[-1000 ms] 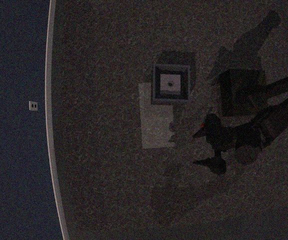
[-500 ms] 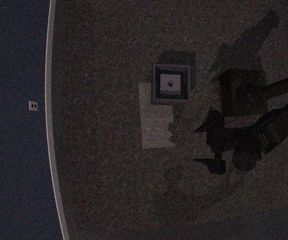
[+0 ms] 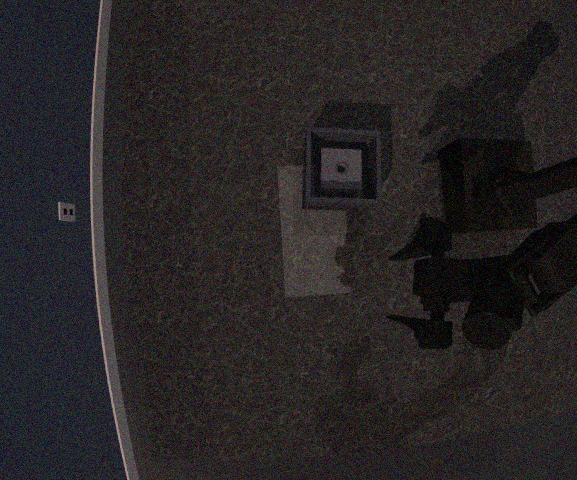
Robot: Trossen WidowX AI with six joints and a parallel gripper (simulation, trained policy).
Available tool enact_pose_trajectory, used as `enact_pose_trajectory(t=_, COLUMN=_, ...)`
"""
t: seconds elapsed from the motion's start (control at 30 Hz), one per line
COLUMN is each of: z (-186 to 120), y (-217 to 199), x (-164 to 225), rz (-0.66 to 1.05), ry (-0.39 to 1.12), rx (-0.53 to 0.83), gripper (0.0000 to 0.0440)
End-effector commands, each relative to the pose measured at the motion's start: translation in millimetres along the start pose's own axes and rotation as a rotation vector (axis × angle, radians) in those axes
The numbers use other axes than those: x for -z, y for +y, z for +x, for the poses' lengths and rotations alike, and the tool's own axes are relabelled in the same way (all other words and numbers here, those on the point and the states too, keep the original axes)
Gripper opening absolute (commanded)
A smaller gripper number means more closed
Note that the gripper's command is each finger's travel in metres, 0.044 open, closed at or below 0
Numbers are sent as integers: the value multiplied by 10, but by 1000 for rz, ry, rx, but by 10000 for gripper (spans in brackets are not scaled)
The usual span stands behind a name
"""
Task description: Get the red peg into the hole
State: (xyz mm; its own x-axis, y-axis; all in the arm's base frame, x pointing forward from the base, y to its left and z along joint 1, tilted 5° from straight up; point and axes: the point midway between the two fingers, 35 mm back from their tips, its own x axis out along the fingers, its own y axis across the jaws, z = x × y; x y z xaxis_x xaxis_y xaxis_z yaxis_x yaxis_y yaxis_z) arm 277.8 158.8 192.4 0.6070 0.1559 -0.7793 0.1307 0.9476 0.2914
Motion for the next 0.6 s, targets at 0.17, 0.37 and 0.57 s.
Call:
enact_pose_trajectory(t=0.17, z=49, y=-35, x=25, rz=-28, ry=28, rx=46, gripper=440)
enact_pose_trajectory(t=0.37, z=139, y=-124, x=162, rz=-22, ry=81, rx=100, gripper=440)
enact_pose_trajectory(t=0.57, z=275, y=-336, x=498, rz=29, ry=192, rx=211, gripper=439)
